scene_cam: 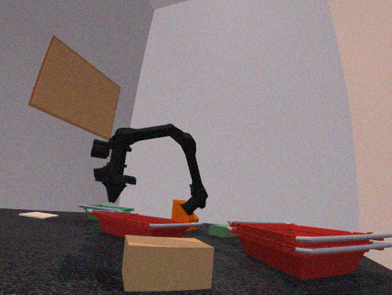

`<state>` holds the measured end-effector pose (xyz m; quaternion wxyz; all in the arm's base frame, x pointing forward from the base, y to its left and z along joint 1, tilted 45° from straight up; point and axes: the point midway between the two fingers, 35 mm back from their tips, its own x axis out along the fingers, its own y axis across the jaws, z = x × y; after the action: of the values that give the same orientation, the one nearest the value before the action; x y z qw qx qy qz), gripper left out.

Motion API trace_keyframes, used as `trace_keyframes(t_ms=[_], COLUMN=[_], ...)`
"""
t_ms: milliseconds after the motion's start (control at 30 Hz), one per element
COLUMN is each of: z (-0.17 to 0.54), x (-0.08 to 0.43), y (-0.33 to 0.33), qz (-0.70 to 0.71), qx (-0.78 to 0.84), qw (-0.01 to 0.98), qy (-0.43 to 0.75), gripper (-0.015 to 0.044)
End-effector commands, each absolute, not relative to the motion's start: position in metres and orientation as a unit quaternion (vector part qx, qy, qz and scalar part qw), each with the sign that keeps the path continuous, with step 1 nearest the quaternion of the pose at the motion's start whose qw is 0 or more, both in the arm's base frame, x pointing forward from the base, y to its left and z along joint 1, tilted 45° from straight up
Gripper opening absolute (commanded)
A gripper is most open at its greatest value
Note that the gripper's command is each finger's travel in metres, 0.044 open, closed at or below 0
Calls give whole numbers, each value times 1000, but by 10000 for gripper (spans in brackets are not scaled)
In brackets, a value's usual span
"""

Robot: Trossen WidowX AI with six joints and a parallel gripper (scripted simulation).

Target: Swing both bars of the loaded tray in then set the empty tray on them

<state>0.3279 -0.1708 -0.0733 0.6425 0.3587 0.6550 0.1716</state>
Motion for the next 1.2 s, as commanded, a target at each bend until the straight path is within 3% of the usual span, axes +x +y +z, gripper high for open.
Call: trace_keyframes(t_ms=[0,500,1167], z=[-79,-114,-55], x=[330,334,343], y=[-164,-129,-117], qz=[177,178,178], qx=[358,359,359], qw=[645,644,644], qy=[652,652,652], gripper=[82,82,82])
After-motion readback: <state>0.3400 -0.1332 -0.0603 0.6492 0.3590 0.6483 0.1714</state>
